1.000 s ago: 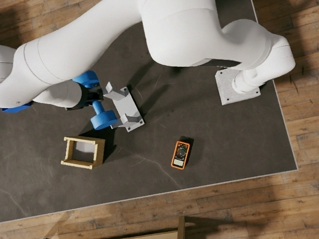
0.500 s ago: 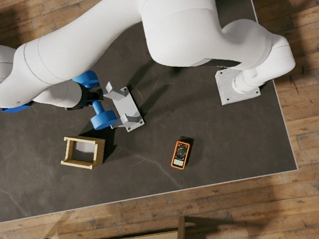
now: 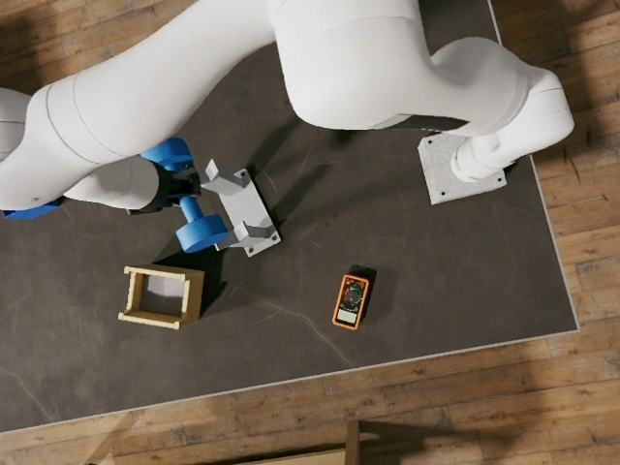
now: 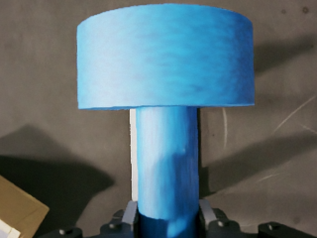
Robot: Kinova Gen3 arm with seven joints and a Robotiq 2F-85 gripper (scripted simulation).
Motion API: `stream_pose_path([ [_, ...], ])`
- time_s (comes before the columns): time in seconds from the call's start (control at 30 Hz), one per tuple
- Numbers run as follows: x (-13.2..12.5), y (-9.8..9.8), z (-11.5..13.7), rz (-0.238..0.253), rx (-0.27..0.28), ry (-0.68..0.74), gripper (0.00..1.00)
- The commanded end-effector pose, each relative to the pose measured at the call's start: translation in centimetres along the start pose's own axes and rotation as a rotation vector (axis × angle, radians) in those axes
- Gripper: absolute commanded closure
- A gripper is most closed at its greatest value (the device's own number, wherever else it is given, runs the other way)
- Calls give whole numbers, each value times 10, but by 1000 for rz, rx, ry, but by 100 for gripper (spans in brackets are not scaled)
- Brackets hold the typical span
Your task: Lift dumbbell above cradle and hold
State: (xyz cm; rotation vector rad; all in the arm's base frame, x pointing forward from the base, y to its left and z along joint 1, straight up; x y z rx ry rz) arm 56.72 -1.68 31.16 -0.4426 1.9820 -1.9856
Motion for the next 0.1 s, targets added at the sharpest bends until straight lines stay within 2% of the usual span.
stream_pose_path([
  [0.0, 0, -1, 0, 3, 1, 0, 90],
  [0.07, 0, -1, 0, 3, 1, 0, 90],
])
Point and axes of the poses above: the point where the finger pads meet when closed, its own y axis out along the fingers, its own x axis across the jaws, z = x × y, the point moved 5 cm from there along -y, back along the fingers, and after that the axes turned 10 degrees about -y, right-handed, at the moved point
